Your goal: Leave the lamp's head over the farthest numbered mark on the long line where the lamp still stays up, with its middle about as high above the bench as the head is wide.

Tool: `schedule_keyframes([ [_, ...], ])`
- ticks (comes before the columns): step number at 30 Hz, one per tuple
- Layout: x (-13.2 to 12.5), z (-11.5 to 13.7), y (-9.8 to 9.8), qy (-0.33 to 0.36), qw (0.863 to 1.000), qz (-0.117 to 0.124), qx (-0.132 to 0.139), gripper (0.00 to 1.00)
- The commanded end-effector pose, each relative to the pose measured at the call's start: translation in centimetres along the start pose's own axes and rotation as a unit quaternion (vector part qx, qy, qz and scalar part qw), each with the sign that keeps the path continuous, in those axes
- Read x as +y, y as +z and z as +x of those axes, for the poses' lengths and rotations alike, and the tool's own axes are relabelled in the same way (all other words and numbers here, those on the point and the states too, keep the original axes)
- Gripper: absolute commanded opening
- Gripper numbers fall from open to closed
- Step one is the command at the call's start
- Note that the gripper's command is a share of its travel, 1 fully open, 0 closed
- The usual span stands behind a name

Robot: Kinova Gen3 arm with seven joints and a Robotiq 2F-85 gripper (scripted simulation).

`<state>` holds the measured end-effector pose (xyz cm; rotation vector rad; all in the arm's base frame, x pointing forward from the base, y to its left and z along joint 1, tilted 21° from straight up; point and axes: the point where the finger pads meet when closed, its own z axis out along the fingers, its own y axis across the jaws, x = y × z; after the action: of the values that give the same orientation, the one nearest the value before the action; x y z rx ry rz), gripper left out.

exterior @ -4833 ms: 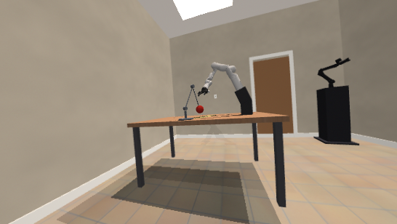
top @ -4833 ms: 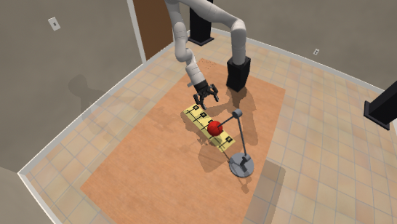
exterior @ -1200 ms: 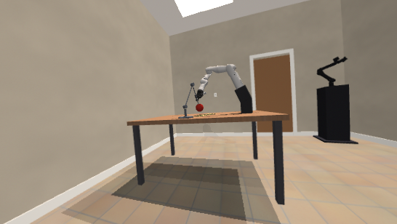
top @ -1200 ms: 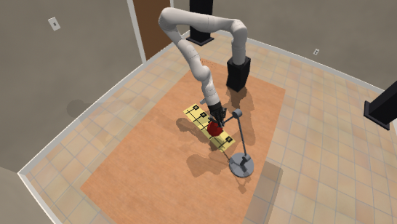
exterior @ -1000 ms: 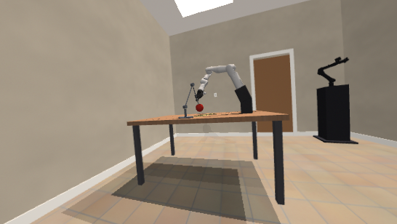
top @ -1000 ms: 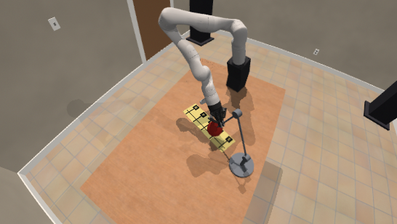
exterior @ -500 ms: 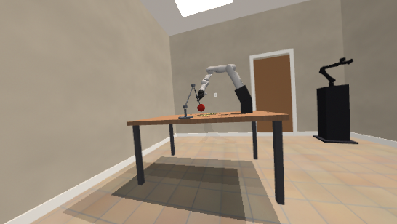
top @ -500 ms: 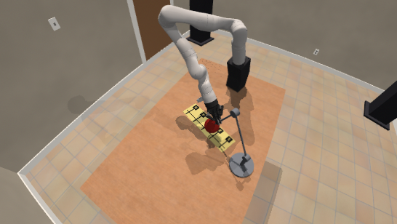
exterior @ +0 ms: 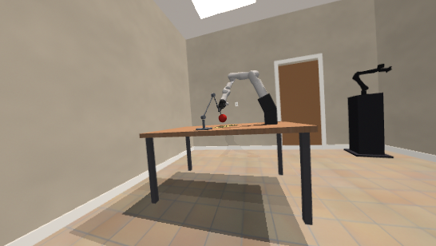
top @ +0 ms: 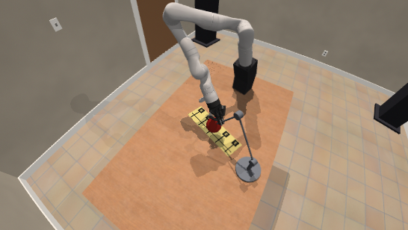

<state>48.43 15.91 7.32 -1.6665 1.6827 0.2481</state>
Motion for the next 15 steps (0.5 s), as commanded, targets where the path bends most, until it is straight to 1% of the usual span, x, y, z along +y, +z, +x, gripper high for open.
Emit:
schedule_keyframes([
  [1, -0.45, 1.34, -0.76, 0.005, 1.0, 0.006, 0.006, 0.0],
  [15, -0.63, 1.9, -1.07, 0.004, 1.0, 0.006, 0.006, 0.0],
])
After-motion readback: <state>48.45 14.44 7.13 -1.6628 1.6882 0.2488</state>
